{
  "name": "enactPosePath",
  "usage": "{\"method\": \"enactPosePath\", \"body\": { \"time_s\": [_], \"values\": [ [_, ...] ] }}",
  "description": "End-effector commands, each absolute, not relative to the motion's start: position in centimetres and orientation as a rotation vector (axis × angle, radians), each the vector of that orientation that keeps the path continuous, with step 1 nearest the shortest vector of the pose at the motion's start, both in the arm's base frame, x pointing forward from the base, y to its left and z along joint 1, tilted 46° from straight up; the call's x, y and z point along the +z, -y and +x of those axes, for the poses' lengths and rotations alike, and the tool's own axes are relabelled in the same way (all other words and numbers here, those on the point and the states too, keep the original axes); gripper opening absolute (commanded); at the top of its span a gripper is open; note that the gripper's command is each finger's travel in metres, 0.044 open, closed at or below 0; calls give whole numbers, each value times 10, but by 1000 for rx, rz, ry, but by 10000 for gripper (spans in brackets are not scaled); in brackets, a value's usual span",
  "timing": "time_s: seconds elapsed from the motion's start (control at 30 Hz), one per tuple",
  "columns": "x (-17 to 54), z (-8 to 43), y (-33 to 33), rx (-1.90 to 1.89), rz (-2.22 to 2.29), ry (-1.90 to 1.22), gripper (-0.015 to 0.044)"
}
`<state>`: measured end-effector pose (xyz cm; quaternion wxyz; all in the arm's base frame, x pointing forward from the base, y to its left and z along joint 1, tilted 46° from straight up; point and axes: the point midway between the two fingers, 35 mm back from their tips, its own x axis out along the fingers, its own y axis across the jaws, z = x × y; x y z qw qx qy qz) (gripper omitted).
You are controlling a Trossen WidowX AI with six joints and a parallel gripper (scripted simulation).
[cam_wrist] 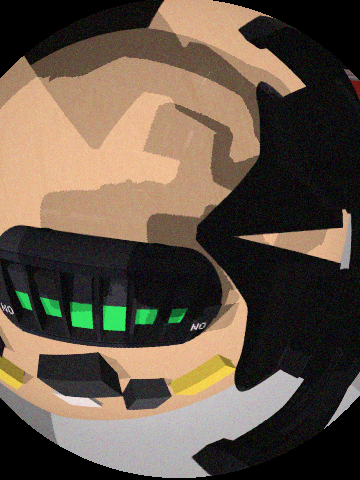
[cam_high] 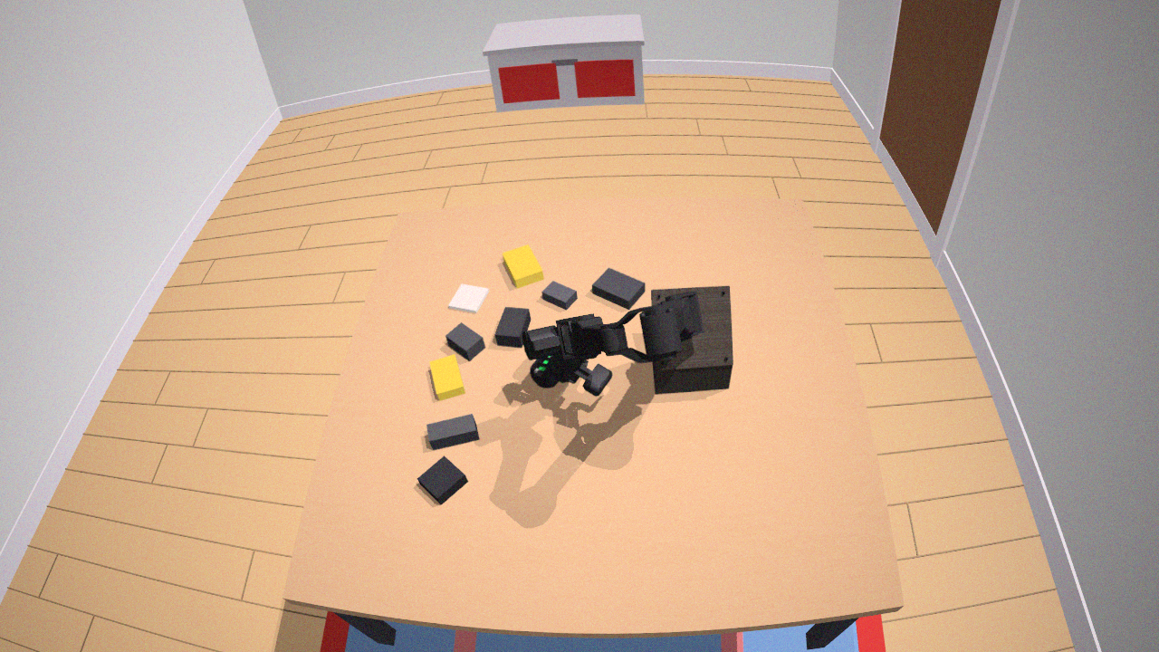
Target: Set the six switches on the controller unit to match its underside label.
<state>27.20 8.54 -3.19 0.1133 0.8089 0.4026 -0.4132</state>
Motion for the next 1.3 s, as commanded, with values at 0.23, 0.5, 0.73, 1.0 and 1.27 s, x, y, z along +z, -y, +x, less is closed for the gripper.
{"method": "enactPosePath", "body": {
  "time_s": [0.23, 0.5, 0.73, 1.0, 1.27],
  "values": [
    [-46, 270, -97, -1230, 2369, -1178, 0],
    [-54, 270, -106, -1231, 2370, -1177, 0],
    [-54, 271, -105, -1231, 2370, -1177, 0],
    [-55, 274, -104, -1231, 2370, -1177, 0],
    [-57, 276, -102, -1231, 2370, -1177, 0]
  ]
}}
